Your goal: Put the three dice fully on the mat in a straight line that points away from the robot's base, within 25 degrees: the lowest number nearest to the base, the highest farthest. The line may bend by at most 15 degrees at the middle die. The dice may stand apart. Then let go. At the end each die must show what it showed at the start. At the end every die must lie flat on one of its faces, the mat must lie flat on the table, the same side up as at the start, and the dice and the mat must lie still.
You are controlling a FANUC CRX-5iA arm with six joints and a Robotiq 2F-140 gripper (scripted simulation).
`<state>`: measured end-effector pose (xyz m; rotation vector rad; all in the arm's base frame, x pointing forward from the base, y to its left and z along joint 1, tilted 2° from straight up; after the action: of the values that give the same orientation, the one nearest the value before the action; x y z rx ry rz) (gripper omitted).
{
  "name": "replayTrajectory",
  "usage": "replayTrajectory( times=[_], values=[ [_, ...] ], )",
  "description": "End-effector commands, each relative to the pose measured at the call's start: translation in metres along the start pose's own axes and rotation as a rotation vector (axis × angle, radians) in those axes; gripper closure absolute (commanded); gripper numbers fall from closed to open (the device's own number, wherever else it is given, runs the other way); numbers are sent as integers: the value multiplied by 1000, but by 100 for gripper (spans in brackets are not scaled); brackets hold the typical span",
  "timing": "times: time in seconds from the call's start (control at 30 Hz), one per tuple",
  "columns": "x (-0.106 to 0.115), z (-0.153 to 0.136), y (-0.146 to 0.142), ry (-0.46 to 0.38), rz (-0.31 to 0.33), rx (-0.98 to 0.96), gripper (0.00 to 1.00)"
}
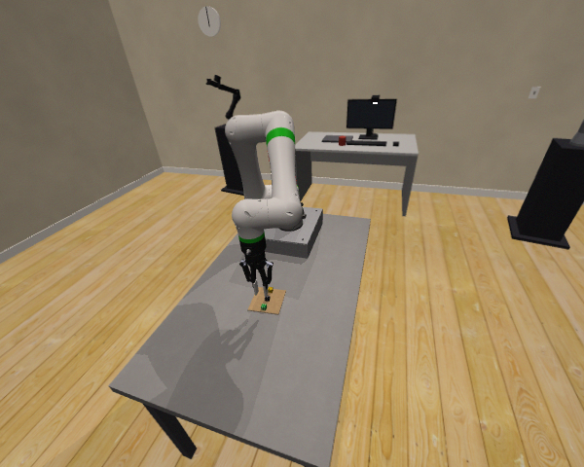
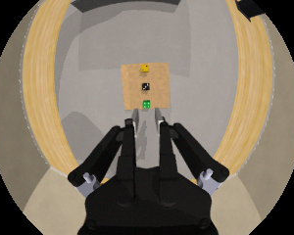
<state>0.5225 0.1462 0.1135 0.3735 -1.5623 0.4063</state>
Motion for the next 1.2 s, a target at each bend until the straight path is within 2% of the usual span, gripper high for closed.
replayTrajectory(
  times=[0.0, 0.8, 0.97, 1.17],
  values=[
    [0, 0, 0, 0, 0, 0, 0],
    [2, 0, 0, 0, 0, 0, 0],
    [12, 0, 0, 0, 0, 0, 0],
    [36, 0, 0, 0, 0, 0, 0]
  ],
)
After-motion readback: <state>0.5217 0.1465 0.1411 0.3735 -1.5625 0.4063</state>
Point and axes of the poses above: the point where the finger pads meet when closed, its own x axis back along the fingers, its own y axis across the jaws, z = x × y, the point moved 7 cm from there along x, back along the fingers, and after that the axes turned 13 degrees about x, right-handed, at the moved point
